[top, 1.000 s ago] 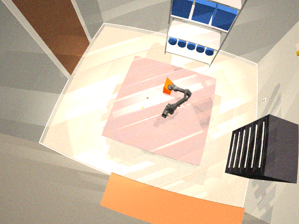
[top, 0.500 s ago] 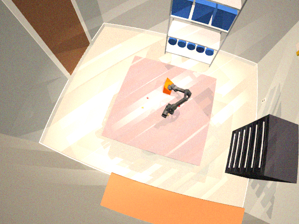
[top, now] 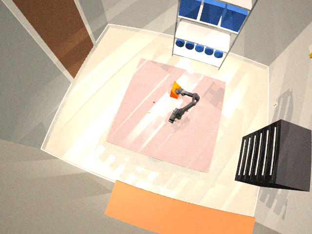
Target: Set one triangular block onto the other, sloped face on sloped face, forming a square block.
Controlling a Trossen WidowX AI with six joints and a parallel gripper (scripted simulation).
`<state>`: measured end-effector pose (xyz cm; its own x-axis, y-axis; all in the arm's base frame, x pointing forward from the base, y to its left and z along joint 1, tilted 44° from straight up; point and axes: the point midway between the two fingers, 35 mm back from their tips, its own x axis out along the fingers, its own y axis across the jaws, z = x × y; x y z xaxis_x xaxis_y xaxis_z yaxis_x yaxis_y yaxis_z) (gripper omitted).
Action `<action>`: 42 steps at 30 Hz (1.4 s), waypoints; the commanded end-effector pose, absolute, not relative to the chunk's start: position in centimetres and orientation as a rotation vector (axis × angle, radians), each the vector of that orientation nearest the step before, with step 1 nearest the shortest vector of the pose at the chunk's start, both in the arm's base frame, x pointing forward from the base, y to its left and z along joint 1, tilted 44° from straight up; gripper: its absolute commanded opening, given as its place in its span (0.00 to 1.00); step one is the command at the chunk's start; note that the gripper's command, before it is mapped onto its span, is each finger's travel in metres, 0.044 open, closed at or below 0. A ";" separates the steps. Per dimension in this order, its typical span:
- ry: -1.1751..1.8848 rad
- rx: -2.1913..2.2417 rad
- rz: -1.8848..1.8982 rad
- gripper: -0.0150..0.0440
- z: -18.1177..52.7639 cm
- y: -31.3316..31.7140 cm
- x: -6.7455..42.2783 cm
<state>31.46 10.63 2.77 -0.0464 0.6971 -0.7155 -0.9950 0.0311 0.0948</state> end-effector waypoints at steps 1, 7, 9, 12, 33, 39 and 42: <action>0.706 -0.546 1.486 1.00 2.8 10.6 31.5; 0.713 -0.553 1.482 1.00 7.6 5.6 32.3; 0.712 -0.550 1.484 1.00 9.8 3.6 32.1; 0.711 -0.549 1.485 1.00 10.6 2.9 32.0; 0.710 -0.539 1.464 1.00 10.1 2.9 32.3; 0.710 -0.539 1.464 1.00 10.1 2.9 32.3; 0.710 -0.539 1.464 1.00 10.1 2.9 32.3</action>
<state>32.32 2.92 10.11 -0.0294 0.6964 -0.7171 -0.9946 0.0507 0.0900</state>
